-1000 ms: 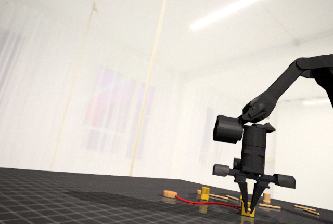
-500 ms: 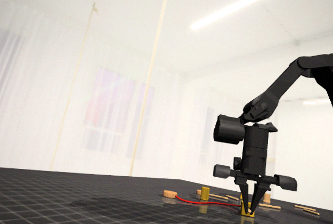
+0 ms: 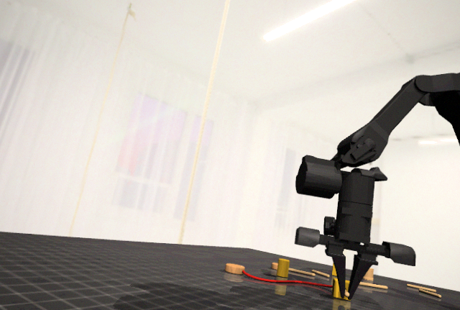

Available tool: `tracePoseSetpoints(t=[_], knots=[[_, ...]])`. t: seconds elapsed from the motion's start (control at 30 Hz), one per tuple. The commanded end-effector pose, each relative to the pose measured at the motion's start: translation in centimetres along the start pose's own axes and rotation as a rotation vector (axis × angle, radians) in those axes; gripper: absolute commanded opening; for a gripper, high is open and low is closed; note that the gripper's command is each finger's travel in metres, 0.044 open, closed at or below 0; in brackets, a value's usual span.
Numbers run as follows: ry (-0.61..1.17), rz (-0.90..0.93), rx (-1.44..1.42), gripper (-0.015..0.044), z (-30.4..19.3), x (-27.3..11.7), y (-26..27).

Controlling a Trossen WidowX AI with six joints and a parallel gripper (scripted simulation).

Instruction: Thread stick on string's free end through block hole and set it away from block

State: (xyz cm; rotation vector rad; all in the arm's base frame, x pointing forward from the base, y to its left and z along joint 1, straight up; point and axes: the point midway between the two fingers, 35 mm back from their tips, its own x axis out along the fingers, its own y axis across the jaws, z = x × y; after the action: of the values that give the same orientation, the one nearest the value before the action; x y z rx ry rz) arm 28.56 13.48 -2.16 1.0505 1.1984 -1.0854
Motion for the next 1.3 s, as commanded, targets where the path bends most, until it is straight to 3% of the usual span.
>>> tracePoseSetpoints(t=[0.0, 1.27], knots=[[-0.004, 0.000, 0.004, 0.0000, -0.6, 0.0, 0.0], [0.002, 0.015, 0.005, 0.0000, -6.3, -0.5, 0.1]])
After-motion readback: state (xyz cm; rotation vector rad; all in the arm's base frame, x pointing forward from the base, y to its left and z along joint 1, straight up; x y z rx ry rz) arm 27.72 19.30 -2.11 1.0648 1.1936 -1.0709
